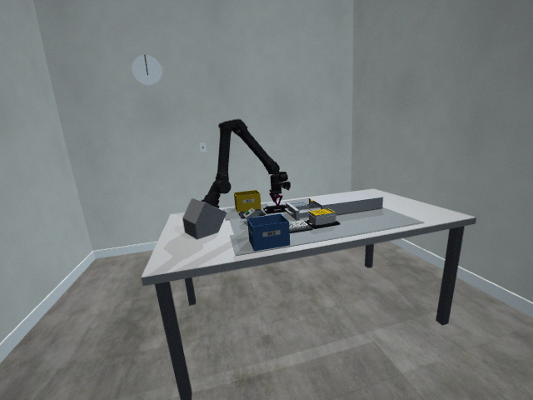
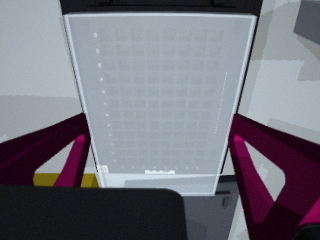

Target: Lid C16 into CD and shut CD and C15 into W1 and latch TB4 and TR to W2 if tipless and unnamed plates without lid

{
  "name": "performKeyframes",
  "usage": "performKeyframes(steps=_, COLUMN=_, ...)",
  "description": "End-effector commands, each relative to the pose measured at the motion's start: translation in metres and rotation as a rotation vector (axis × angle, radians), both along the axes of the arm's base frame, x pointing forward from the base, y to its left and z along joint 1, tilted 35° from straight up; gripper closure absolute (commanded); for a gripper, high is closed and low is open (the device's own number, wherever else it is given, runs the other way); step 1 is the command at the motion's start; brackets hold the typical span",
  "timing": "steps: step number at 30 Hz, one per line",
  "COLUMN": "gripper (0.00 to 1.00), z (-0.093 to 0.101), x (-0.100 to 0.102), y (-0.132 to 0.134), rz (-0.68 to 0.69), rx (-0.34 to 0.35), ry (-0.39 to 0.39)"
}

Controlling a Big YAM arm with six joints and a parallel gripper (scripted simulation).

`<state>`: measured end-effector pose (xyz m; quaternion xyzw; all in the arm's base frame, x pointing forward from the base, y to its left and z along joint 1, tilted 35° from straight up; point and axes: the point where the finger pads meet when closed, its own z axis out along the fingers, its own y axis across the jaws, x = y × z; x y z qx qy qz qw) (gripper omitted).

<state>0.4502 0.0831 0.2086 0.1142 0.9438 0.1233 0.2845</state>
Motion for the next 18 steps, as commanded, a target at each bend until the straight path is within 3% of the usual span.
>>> performKeyframes(steps=1, gripper=1.00, z=-0.009, x=0.004, y=0.003, rz=-0.003, rx=0.001, ry=0.008)
performKeyframes(steps=18, gripper=1.00, z=0.000, x=0.009, y=0.004, rz=-0.003, rx=0.003, ry=-0.001)
